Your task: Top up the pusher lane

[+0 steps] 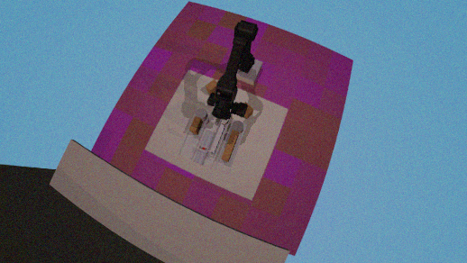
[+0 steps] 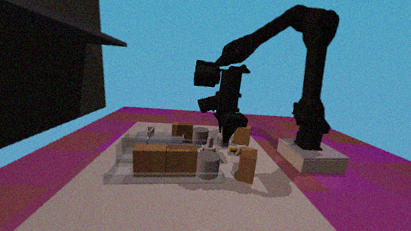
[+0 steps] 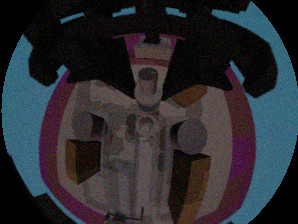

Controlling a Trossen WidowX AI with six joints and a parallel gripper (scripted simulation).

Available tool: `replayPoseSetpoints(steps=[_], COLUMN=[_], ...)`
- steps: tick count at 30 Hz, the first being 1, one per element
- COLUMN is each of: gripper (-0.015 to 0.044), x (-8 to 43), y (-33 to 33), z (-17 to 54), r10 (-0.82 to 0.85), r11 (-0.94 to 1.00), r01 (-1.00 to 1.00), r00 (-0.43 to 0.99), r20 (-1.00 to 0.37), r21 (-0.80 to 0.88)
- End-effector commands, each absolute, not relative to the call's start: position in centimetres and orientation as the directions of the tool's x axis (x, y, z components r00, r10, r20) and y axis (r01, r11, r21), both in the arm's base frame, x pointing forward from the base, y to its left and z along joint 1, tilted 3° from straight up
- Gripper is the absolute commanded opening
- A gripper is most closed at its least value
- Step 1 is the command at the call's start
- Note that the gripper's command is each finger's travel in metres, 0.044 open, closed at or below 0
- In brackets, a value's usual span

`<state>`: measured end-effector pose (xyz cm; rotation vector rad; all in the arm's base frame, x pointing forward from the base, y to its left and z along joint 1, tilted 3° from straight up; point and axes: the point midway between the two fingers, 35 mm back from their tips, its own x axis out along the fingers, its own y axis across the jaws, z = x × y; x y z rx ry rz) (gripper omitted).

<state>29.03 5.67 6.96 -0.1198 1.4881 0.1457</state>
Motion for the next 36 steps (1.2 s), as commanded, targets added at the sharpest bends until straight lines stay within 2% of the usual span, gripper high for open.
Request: replayPoseSetpoints(steps=[1,36], gripper=[0.0000,0.0000], x=[28.9,30.2], y=[5.6,5.9], z=[5.5,5.3], r10=[0.024,0.024], r11=[0.985,0.985], r01=[-0.173,-0.173], r00=[0.064,0.065], r20=[-0.998,-0.998], r21=[0.012,0.012])
